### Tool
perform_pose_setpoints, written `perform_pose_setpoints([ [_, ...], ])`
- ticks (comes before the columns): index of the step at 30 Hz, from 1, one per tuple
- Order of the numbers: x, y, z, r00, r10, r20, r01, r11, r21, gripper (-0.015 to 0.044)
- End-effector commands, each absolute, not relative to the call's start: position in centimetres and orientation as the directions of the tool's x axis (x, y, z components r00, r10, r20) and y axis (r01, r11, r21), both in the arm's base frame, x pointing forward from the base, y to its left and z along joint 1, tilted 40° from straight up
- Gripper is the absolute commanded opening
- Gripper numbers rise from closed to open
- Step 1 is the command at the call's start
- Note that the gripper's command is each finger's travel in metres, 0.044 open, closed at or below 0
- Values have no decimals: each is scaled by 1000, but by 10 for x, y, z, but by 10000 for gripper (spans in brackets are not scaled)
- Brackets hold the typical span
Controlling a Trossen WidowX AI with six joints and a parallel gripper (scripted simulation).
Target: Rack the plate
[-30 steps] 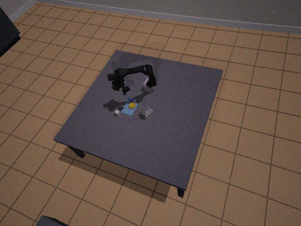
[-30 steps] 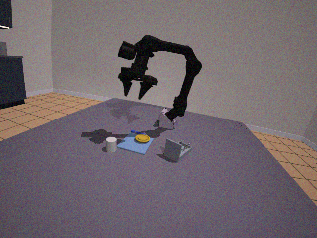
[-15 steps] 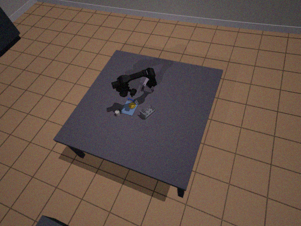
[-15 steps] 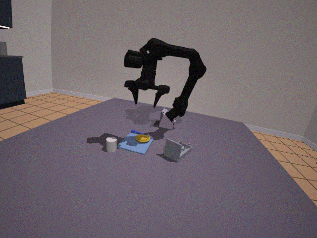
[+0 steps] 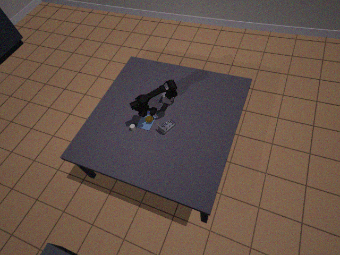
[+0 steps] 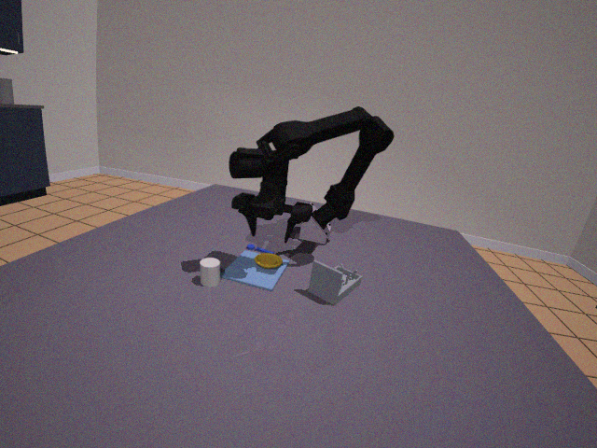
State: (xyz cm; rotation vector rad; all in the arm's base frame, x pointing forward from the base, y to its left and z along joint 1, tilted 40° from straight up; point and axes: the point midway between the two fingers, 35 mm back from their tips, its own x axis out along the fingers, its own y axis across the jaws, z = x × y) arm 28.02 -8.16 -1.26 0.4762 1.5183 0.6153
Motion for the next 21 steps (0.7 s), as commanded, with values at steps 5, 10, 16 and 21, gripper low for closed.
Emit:
perform_pose_setpoints([
  [5,280,-73,-24,-28,636,-771,-72,768,636,400],
  [10,280,-68,-30,-28,636,-771,-72,768,636,400],
  [16,280,-61,-37,-27,636,-771,-72,768,636,400],
  [21,280,-56,-43,-27,636,-771,-73,768,636,400],
])
